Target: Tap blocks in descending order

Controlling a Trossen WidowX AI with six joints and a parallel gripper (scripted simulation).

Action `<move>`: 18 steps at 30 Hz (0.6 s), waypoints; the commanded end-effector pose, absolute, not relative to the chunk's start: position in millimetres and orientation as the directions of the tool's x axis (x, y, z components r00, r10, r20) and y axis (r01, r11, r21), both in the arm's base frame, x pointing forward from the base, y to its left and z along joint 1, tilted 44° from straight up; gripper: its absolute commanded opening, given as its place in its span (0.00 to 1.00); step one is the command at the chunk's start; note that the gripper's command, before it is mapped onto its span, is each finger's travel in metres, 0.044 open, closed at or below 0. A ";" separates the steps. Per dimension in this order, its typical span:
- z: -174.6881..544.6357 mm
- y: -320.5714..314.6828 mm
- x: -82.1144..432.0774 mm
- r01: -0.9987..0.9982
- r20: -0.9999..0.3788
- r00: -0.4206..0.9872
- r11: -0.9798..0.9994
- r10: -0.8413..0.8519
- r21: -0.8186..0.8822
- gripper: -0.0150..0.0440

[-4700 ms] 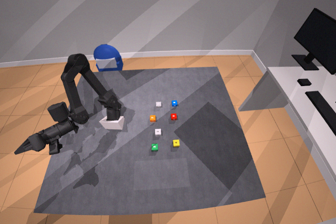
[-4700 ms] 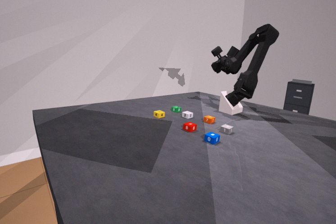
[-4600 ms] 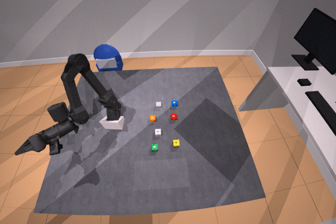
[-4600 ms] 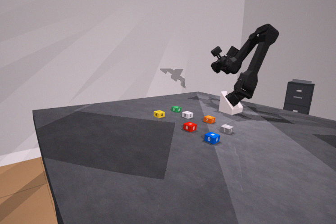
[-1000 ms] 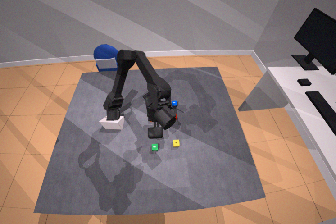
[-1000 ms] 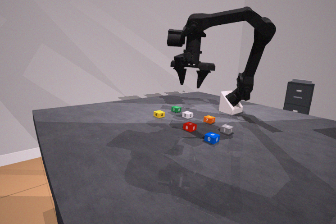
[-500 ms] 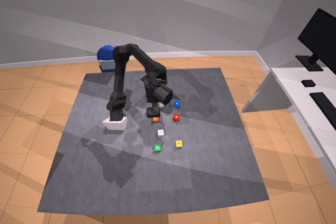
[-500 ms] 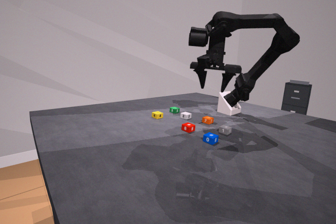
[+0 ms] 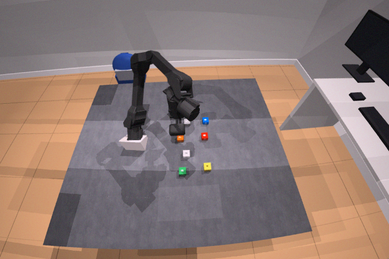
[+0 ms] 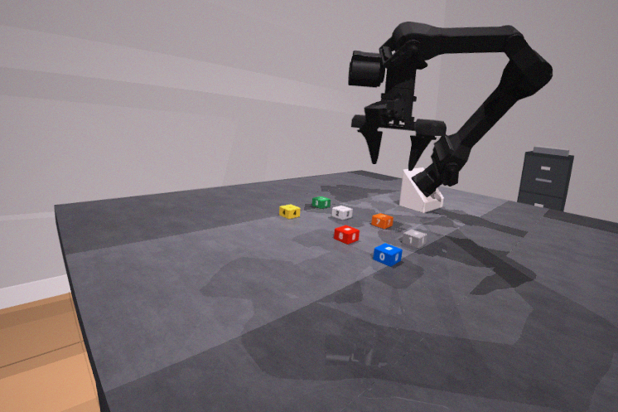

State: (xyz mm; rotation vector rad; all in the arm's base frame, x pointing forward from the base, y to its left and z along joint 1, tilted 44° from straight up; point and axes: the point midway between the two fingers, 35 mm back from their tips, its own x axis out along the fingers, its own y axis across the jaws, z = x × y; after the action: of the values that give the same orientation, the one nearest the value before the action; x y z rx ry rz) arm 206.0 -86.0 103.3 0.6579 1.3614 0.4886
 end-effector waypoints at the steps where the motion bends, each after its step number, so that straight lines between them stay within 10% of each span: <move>1: 103.5 -84.7 205.6 0.060 -0.723 0.157 0.724 0.673 0.687 0.93; 18: 165.1 -29.7 250.7 0.058 -0.720 0.159 0.721 0.676 0.690 0.93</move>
State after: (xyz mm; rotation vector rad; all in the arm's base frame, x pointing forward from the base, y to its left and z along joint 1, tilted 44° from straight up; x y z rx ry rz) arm 248.7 -31.0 161.4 0.6673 1.3650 0.4926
